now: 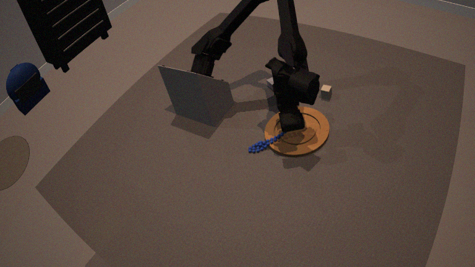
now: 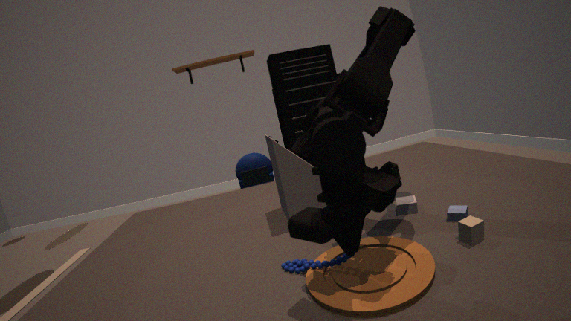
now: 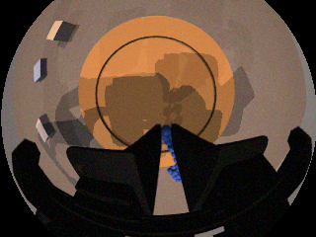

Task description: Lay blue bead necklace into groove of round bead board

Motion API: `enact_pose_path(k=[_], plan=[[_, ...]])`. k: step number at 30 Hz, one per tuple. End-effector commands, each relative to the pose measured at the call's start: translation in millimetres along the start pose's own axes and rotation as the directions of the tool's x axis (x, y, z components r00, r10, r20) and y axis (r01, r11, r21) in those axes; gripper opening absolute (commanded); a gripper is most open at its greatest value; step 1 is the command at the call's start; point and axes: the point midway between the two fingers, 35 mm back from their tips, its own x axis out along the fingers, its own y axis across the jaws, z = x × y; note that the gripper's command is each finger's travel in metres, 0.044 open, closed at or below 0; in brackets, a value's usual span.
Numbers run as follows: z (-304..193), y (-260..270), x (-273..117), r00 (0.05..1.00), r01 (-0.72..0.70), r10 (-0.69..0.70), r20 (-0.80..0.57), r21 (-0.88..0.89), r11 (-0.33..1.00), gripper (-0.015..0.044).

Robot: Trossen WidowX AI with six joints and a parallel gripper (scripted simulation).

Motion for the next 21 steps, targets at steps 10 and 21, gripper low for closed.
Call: enact_pose_path(k=[10,21], plan=[[20,10,3,1.0,-0.001,0.001,0.007,0.0,1.0,0.0],[20,10,20,1.0,-0.002,0.002,0.008,0.0,1.0,0.0]])
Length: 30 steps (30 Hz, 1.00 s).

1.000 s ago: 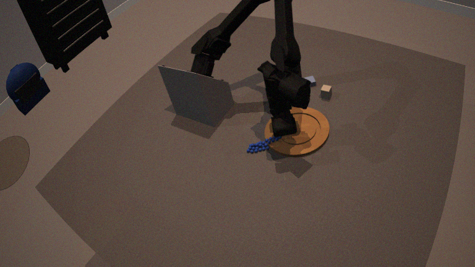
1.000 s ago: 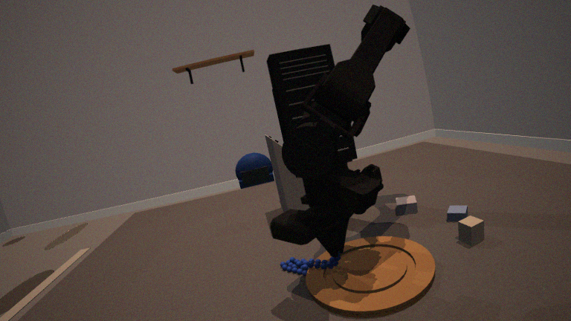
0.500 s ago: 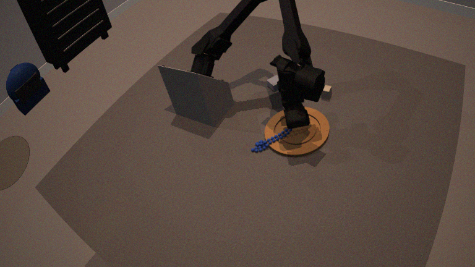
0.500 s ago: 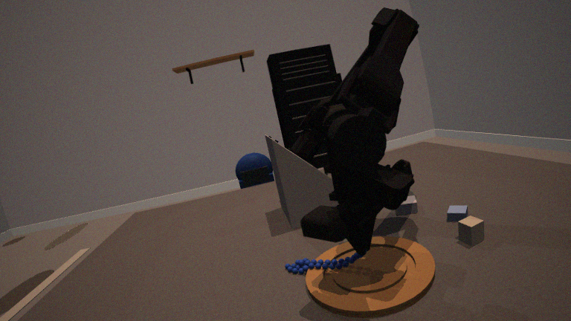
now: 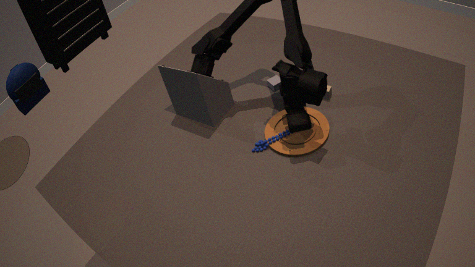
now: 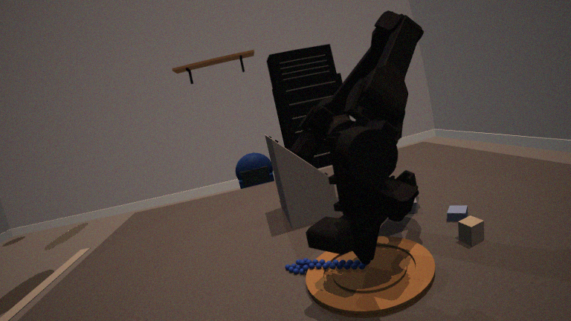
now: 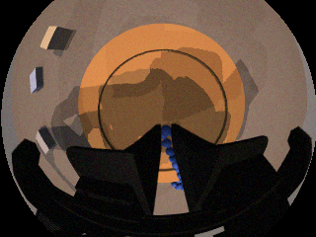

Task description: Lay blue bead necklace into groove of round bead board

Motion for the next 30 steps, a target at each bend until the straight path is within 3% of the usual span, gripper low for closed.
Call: enact_pose_path(k=[1,18,30], plan=[[0,1,5,1.0,-0.003,0.003,0.002,0.005,1.0,0.0],[0,0,-10,1.0,-0.001,0.001,0.001,0.002,1.0,0.044],[-2,2,-18,1.0,-0.002,0.002,0.002,0.004,1.0,0.044]])
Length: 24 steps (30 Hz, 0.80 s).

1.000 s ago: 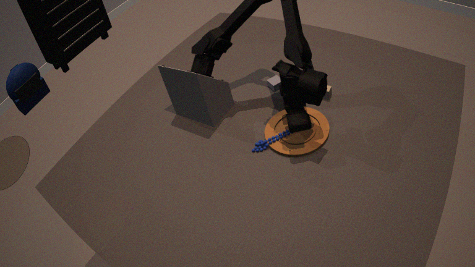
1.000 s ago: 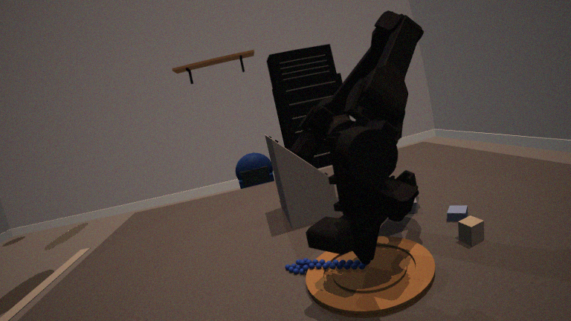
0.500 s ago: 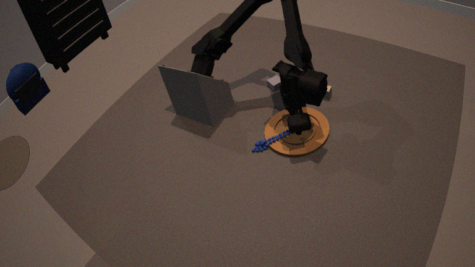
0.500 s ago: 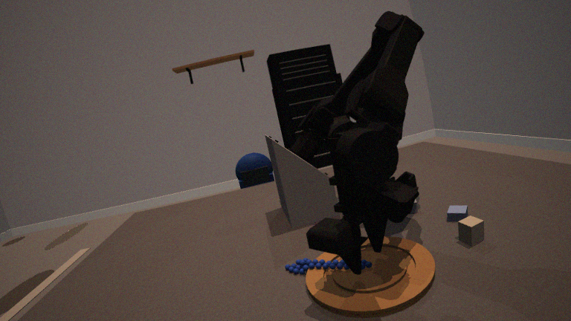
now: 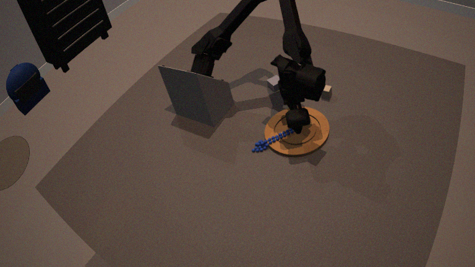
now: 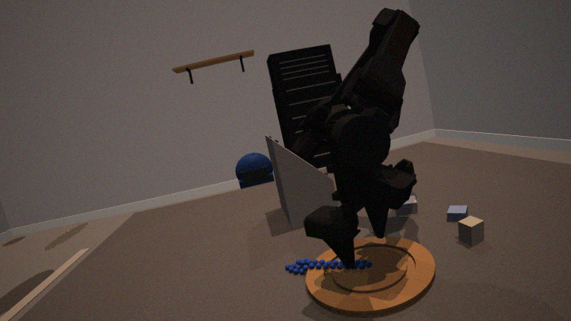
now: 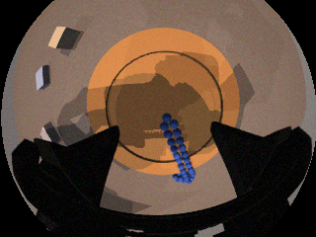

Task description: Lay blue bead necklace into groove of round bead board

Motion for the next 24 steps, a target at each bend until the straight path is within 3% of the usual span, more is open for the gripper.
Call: enact_pose_path(k=[1,6,11,18,24], plan=[[-1,0,-2,1.0,0.003,-0.003,0.001,-0.001,1.0,0.044],[-1,0,-2,1.0,0.003,-0.003,0.001,-0.001,1.0,0.044],[2,-2,-14,1.0,0.003,-0.003,0.0,-0.219,0.976,0.0309],[2,-2,-11,1.0,0.003,-0.003,0.0,-0.232,0.973,0.0125],[3,-3,-8,1.0,0.007,-0.006,0.005,-0.233,0.973,0.012]])
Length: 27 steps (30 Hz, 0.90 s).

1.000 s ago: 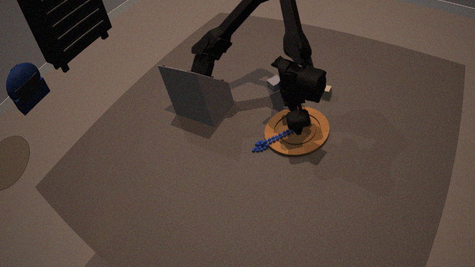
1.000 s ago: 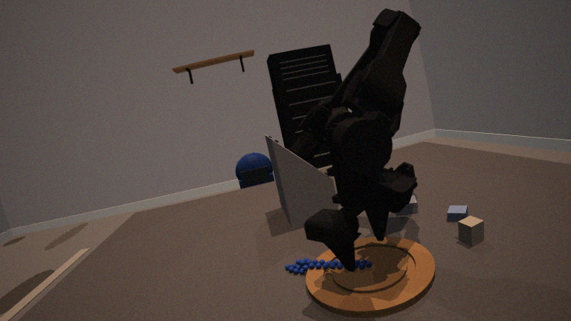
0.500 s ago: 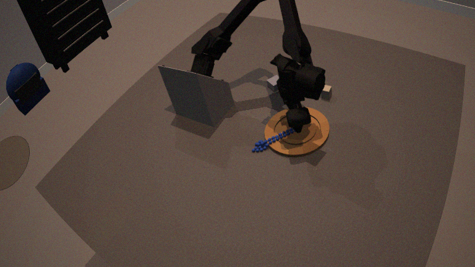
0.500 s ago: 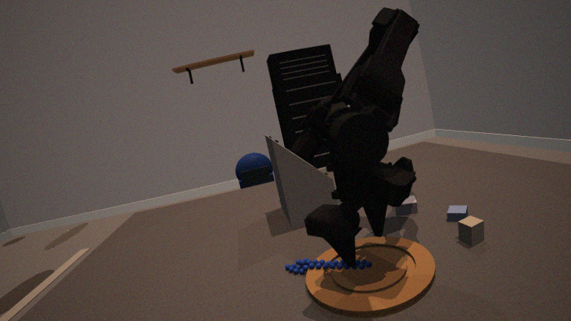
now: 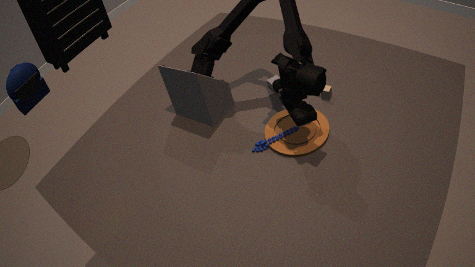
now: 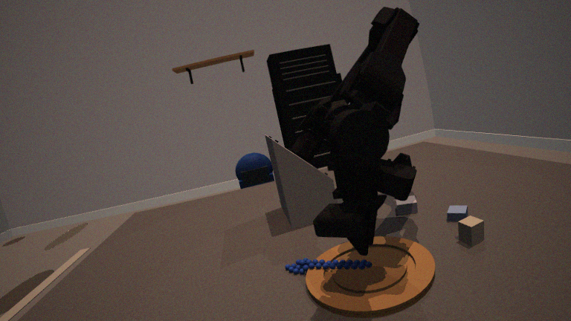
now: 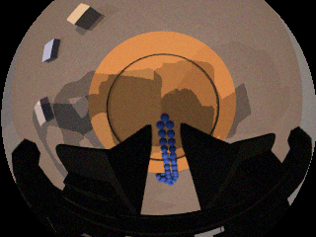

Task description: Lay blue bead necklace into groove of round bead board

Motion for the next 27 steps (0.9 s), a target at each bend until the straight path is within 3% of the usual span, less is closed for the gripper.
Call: enact_pose_path(k=[1,23,27], plan=[[0,-1,-1,1.0,0.005,-0.005,0.003,0.0,1.0,0.012],[-1,0,31,1.0,-0.001,0.001,0.001,0.001,1.0,0.012],[0,0,29,1.0,0.001,-0.001,-0.002,-0.004,1.0,0.0015]])
